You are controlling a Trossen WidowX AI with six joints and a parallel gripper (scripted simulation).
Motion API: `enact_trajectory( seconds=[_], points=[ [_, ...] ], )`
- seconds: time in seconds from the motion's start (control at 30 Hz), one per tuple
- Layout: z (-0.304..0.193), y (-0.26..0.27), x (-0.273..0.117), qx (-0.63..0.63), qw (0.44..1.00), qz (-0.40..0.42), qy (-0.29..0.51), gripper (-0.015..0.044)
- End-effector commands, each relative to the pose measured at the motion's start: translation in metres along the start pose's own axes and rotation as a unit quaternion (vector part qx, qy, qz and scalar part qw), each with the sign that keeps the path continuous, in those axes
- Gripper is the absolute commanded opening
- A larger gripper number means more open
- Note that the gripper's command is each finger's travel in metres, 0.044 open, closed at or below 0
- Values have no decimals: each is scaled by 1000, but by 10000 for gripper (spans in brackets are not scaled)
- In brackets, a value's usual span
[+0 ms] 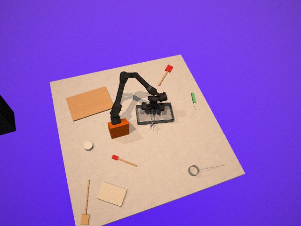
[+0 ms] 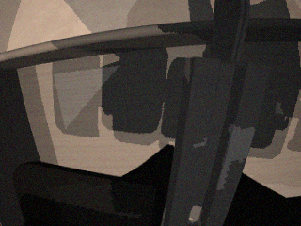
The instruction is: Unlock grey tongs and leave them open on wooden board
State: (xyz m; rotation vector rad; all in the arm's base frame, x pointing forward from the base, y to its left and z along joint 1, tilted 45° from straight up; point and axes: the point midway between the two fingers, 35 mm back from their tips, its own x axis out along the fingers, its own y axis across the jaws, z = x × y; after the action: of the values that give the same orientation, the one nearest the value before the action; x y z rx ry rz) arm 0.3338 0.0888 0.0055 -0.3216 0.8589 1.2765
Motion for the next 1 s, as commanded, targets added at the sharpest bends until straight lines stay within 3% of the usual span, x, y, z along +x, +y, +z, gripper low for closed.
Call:
enact_trajectory(
  seconds=[0.0,0.17,0.37,0.7,0.97],
  points=[
    [0,0,-1,-1,1000,-1,0,-41],
    [0,-2,-17,0,1000,-1,1,-150],
    [-1,-1,-77,5,1000,2,0,-150],
    [2,2,-73,11,1000,6,0,-150],
    [39,26,-70,50,999,2,19,-150]
  ],
)
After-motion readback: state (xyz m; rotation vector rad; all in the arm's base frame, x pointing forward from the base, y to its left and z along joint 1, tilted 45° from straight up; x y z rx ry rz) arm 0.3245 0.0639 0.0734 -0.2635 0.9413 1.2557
